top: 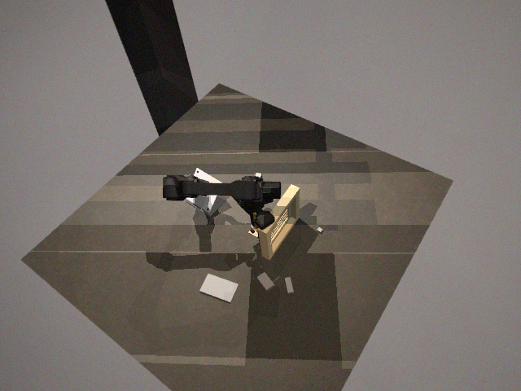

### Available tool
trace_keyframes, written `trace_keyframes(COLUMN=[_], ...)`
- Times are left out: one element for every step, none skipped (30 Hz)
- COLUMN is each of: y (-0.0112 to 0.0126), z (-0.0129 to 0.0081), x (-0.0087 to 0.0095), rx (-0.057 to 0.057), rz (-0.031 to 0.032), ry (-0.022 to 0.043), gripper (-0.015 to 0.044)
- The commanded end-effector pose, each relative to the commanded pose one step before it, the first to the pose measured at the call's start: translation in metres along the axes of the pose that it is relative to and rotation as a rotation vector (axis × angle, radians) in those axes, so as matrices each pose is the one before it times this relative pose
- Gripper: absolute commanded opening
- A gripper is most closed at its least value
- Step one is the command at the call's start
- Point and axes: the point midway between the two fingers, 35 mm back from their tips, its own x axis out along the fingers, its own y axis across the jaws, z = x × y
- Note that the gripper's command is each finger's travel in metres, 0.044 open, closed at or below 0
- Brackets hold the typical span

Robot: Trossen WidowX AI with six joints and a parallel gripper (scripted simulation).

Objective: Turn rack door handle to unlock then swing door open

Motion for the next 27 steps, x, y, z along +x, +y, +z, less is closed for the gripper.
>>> trace_keyframes(y=[-0.00261,0.00000,0.00000,0.00000,0.00000,0.00000,0.00000,0.00000,0.00000,0.00000,0.00000,0.00000,0.00000,0.00000,0.00000,0.00000,0.00000,0.00000,0.00000,0.00000,0.00000,0.00000,0.00000,0.00000,0.00000,0.00000,0.00000], z=[0.00269,0.00000,0.00000,0.00000,0.00000,0.00000,0.00000,0.00000,0.00000,0.00000,0.00000,0.00000,0.00000,0.00000,0.00000,0.00000,0.00000,0.00000,0.00000,0.00000,0.00000,0.00000,0.00000,0.00000,0.00000,0.00000,0.00000], x=[0.00347,0.00000,0.00000,0.00000,0.00000,0.00000,0.00000,0.00000,0.00000,0.00000,0.00000,0.00000,0.00000,0.00000,0.00000,0.00000,0.00000,0.00000,0.00000,0.00000,0.00000,0.00000,0.00000,0.00000,0.00000,0.00000,0.00000], rx=[-0.2151,-0.0496,-0.0495,-0.0496,-0.0496,-0.0496,-0.0409,-0.0246,-0.0082,0.0000,0.0000,0.0000,0.0000,0.0000,0.0000,0.0000,0.0000,0.0000,0.0000,0.0000,0.0000,0.0000,0.0000,0.0000,0.0000,0.0000,0.0000], rz=[-0.00227,0.00001,0.00001,0.00001,0.00001,0.00001,0.00001,0.00000,0.00000,0.00000,0.00000,0.00000,0.00000,0.00000,0.00000,0.00000,0.00000,0.00000,0.00000,0.00000,0.00000,0.00000,0.00000,0.00000,0.00000,0.00000,0.00000], ry=[0.00025,0.00001,0.00001,0.00001,0.00001,0.00001,0.00000,0.00000,0.00000,0.00000,0.00000,0.00000,0.00000,0.00000,0.00000,0.00000,0.00000,0.00000,0.00000,0.00000,0.00000,0.00000,0.00000,0.00000,0.00000,0.00000,0.00000], gripper=[0.0298,0.0298,0.0298,0.0298,0.0298,0.0298,0.0298,0.0298,0.0298,0.0298,0.0298,0.0298,0.0298,0.0298,0.0298,0.0298,0.0291,0.0285,0.0278,0.0271,0.0265,0.0258,0.0251,0.0245,0.0238,0.0231,0.0225])
